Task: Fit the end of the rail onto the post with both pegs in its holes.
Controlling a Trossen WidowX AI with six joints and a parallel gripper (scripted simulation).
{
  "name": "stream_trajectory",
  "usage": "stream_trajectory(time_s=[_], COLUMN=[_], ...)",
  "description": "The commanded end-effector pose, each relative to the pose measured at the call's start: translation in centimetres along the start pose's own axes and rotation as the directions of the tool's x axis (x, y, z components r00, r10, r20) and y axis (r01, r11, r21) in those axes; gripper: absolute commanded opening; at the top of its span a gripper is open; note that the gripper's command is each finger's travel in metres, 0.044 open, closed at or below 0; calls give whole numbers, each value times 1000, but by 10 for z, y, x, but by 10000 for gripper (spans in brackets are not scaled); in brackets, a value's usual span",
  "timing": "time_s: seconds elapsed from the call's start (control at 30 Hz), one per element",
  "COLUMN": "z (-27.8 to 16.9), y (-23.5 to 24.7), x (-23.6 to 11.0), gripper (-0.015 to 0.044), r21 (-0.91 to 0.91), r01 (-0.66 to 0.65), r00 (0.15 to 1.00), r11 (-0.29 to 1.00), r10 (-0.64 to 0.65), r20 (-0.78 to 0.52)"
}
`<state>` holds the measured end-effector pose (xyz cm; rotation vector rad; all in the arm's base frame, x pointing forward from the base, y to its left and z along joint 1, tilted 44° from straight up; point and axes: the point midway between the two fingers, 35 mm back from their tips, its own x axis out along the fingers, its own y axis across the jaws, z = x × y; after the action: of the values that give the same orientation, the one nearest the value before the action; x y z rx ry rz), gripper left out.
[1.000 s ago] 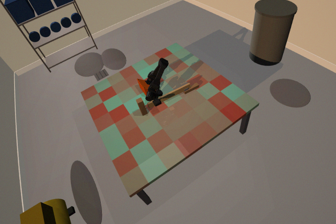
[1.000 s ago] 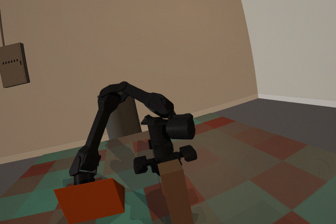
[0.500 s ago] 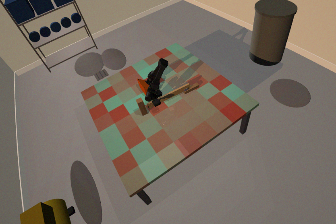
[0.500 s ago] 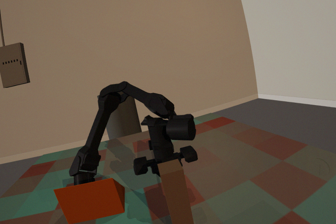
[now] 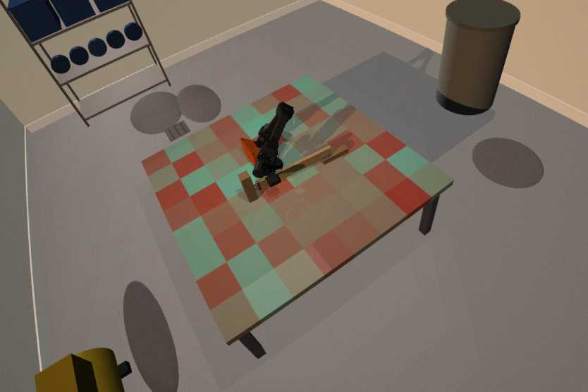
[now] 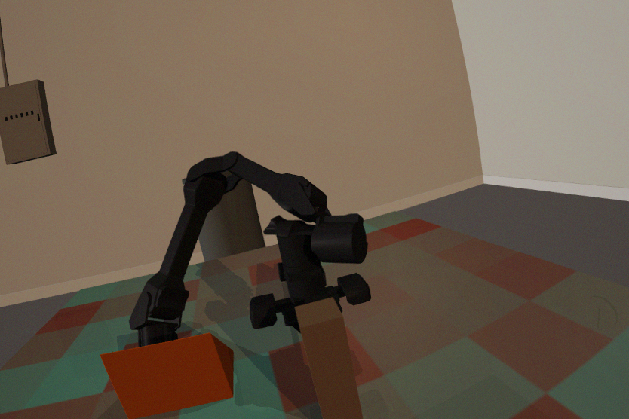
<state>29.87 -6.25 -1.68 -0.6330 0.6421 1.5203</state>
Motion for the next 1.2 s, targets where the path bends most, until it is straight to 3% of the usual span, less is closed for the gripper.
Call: stream_trajectory(time_s=[0.0,1.17], z=[-3,-14], y=[-2,-2], x=[-3,-3], gripper=[0,0], r21=[-4,-4], r01=[10,10], r00=[1000,1000], r11=[1000,1000], r10=[-10,-10], r20=[-5,-5])
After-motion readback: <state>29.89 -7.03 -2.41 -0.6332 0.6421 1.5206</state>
